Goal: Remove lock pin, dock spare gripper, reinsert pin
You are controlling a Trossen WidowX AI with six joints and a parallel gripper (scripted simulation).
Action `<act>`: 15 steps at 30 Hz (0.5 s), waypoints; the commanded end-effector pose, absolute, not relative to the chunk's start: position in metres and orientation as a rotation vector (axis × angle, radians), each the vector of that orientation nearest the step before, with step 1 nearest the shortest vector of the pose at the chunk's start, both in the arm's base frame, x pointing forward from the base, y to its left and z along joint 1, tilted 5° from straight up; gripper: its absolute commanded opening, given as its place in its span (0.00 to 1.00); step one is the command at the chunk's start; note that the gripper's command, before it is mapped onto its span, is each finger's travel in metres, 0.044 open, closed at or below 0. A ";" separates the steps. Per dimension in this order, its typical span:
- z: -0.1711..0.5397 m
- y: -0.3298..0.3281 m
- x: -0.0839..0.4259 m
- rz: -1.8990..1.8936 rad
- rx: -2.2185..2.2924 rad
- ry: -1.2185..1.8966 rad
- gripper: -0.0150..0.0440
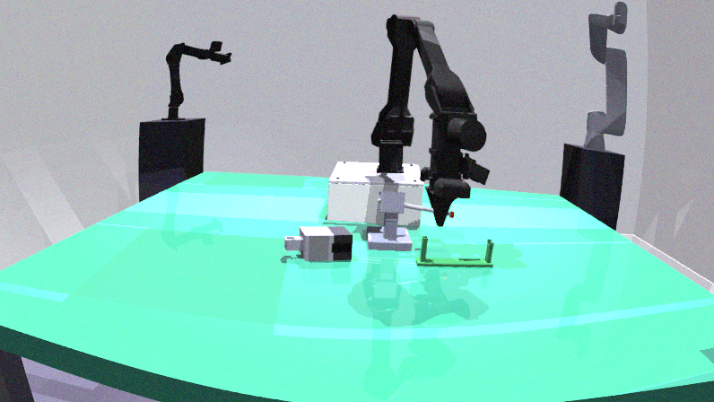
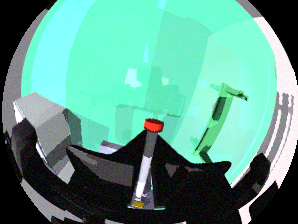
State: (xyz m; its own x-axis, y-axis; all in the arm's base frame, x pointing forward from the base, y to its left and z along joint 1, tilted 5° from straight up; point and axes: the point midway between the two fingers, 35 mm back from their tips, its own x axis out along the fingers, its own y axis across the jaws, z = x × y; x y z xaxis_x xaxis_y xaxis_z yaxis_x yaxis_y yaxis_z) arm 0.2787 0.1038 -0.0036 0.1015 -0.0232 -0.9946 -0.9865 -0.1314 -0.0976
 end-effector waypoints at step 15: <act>0.006 0.113 0.280 1.271 -1.208 0.998 0.25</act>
